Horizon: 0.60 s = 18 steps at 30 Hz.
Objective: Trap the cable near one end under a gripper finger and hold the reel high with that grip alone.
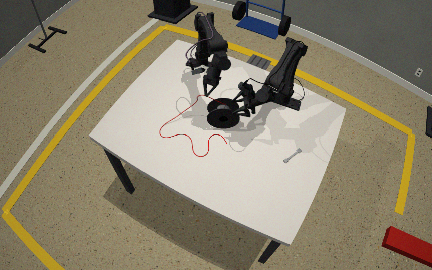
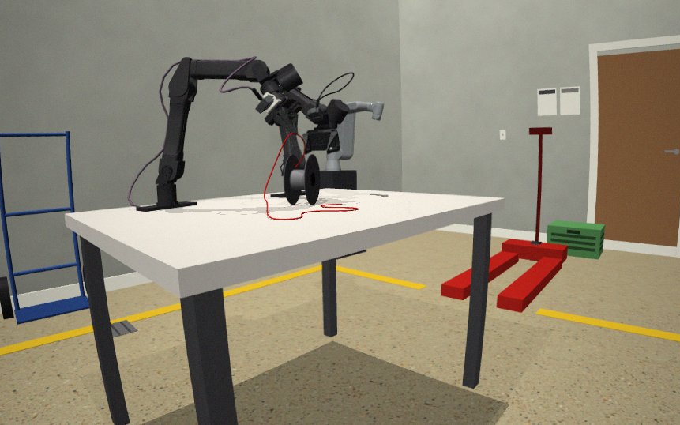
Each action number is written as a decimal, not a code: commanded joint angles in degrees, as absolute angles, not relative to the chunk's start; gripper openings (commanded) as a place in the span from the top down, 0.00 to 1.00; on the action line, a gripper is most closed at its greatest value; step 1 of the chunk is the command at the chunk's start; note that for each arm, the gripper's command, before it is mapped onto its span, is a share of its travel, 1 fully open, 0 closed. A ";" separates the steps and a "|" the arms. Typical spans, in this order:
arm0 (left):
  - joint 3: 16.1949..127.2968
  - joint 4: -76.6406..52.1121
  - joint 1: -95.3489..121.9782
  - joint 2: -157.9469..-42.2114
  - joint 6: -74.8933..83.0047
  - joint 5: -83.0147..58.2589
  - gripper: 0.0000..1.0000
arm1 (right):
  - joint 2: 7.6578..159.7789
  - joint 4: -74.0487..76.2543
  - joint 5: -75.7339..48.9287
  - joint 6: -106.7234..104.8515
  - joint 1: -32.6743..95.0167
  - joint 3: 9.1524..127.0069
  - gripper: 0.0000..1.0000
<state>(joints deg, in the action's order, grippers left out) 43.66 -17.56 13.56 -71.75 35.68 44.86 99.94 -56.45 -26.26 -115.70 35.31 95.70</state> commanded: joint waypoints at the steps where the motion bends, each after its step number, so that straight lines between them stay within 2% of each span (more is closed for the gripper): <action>1: 43.25 -17.92 14.09 -71.93 35.26 45.72 0.25 | 98.87 -55.21 -27.54 -115.81 35.56 95.88 1.00; 18: 43.87 -18.30 13.44 -71.97 35.46 45.74 0.25 | 97.73 -56.47 -27.63 -115.77 35.76 95.83 1.00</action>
